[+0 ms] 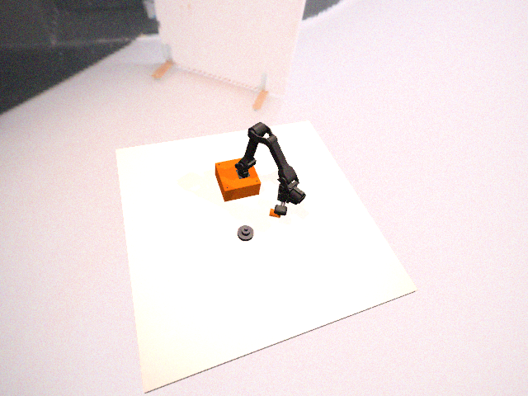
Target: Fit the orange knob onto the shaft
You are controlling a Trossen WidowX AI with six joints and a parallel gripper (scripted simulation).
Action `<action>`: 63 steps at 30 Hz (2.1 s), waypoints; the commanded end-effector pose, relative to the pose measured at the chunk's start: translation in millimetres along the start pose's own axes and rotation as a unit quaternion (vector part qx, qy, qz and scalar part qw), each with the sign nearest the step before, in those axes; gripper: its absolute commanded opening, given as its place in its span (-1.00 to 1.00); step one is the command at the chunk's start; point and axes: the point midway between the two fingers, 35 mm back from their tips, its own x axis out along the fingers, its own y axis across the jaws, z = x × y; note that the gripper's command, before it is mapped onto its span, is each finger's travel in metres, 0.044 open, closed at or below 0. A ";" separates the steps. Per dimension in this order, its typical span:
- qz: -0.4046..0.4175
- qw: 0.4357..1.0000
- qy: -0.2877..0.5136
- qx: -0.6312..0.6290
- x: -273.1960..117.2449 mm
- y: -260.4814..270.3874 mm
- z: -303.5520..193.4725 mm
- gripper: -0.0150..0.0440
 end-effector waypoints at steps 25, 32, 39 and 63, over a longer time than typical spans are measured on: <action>0.007 1.000 0.006 -0.010 50.1 5.3 -2.0 1.00; 0.007 1.000 0.006 -0.010 61.4 5.7 -2.5 1.00; 0.007 1.000 0.006 -0.010 71.5 6.3 -3.2 1.00; 0.007 1.000 0.006 -0.010 71.8 6.3 -3.3 0.19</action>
